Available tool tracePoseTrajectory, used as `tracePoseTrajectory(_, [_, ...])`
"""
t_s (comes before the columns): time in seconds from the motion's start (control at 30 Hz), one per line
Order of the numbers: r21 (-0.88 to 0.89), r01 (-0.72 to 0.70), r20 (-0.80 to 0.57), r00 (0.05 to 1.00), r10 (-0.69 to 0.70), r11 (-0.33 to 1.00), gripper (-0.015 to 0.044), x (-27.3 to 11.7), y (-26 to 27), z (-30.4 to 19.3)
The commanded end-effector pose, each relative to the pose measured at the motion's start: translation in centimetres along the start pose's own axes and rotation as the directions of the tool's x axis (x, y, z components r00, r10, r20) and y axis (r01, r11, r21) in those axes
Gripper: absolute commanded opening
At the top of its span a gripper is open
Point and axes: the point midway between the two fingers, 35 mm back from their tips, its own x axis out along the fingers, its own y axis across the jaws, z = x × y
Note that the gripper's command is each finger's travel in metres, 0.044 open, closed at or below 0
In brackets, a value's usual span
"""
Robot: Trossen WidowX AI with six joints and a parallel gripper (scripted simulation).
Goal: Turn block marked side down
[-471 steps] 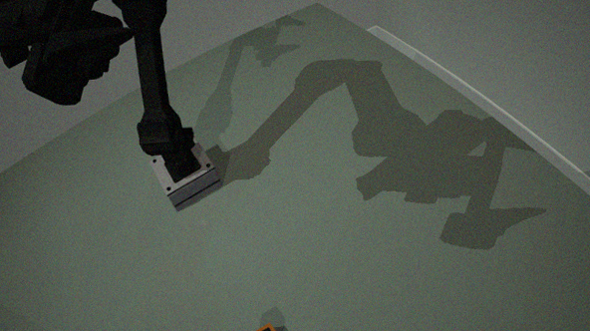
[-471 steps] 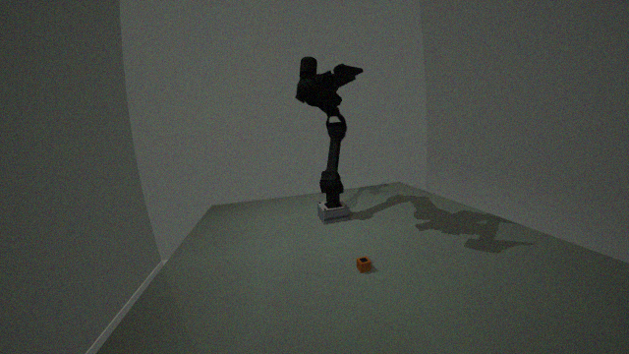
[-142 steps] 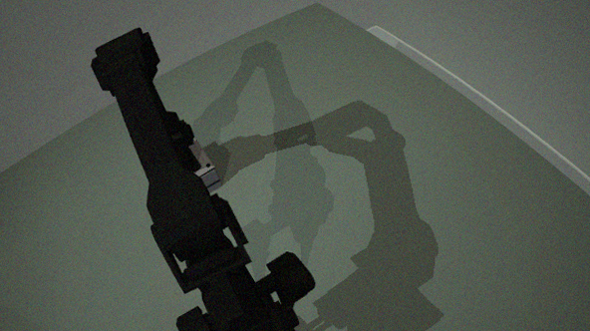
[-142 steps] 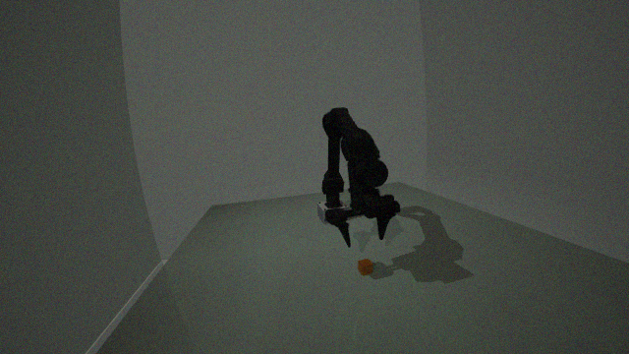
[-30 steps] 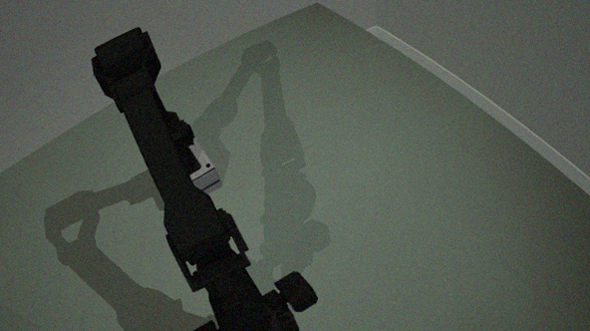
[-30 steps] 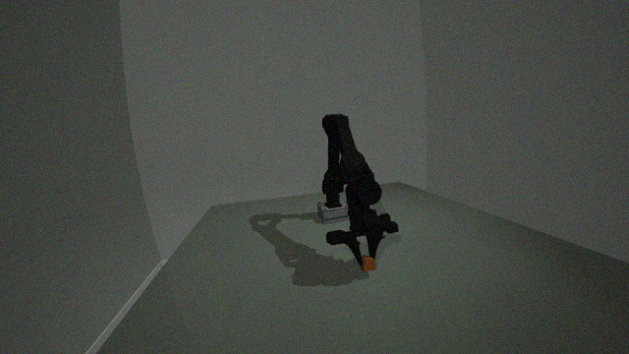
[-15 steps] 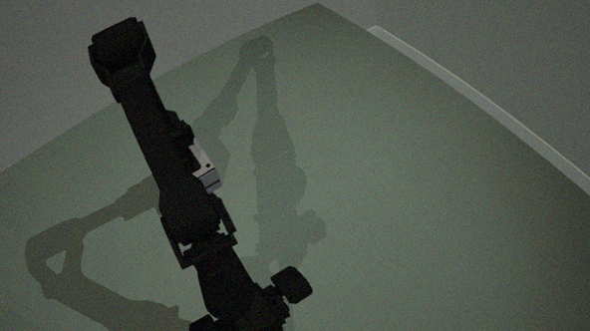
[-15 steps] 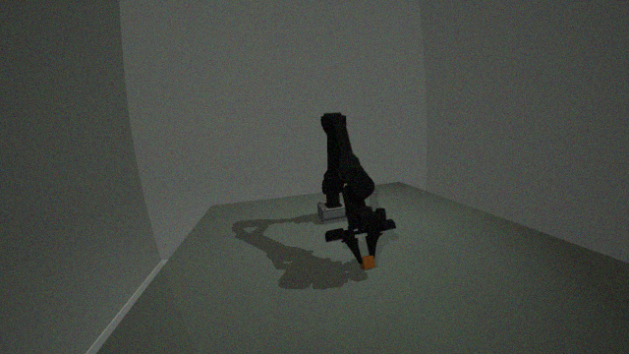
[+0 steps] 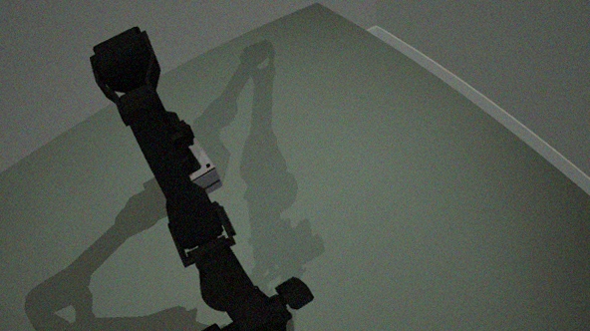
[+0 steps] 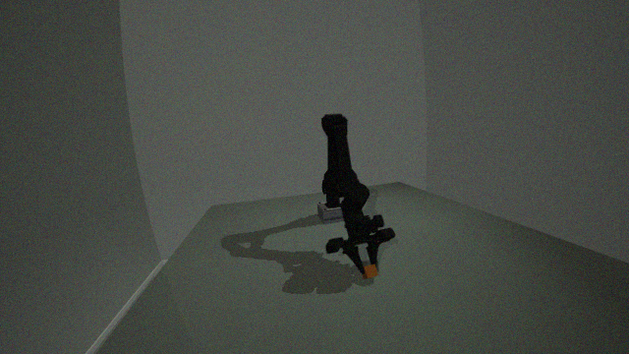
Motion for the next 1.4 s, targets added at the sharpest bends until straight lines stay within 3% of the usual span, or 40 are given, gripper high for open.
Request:
tracePoseTrajectory(0.0, [0.007, -0.004, 0.061, 0.998, 0.004, 1.000, 0.0000, 0.4, 0.1, -0.4])
tracePoseTrajectory(0.53, [0.002, -0.005, 0.297, 0.955, 0.004, 1.000, 0.0000, -0.5, 0.2, -1.4])
tracePoseTrajectory(1.23, [0.002, -0.005, 0.330, 0.944, 0.004, 1.000, 0.0000, -0.8, 0.2, -1.4])
tracePoseTrajectory(1.37, [0.002, -0.005, 0.330, 0.944, 0.004, 1.000, 0.0105, -0.8, 0.2, -1.4])
